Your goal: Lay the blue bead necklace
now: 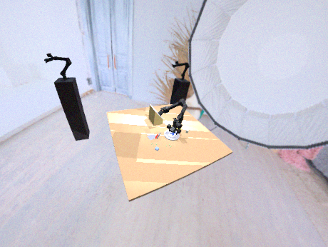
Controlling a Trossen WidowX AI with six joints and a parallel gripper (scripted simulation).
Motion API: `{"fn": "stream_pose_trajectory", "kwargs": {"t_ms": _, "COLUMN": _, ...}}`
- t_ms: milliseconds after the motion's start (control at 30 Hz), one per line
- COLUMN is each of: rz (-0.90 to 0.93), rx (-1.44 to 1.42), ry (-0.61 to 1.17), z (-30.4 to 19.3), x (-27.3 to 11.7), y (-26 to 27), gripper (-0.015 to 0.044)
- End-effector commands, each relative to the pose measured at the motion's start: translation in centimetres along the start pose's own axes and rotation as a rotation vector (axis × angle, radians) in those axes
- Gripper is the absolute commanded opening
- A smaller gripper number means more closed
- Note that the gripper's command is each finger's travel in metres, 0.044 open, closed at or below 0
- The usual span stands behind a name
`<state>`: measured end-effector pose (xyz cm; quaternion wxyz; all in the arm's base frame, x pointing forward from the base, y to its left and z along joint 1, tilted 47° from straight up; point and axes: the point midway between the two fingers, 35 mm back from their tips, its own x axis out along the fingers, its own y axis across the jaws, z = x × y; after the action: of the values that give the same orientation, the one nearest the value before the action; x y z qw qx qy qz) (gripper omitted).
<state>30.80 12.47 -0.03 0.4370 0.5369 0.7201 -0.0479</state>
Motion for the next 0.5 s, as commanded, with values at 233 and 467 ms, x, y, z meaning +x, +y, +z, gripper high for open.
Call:
{"fn": "stream_pose_trajectory", "kwargs": {"t_ms": 233, "rz": -0.002, "rx": -0.002, "ry": 0.0, "z": 0.0, "x": 0.01, "y": -0.04, "gripper": 0.044}}
{"fn": "stream_pose_trajectory", "kwargs": {"t_ms": 467, "rz": -0.002, "rx": -0.002, "ry": 0.0, "z": 0.0, "x": 0.01, "y": -0.04, "gripper": 0.044}}
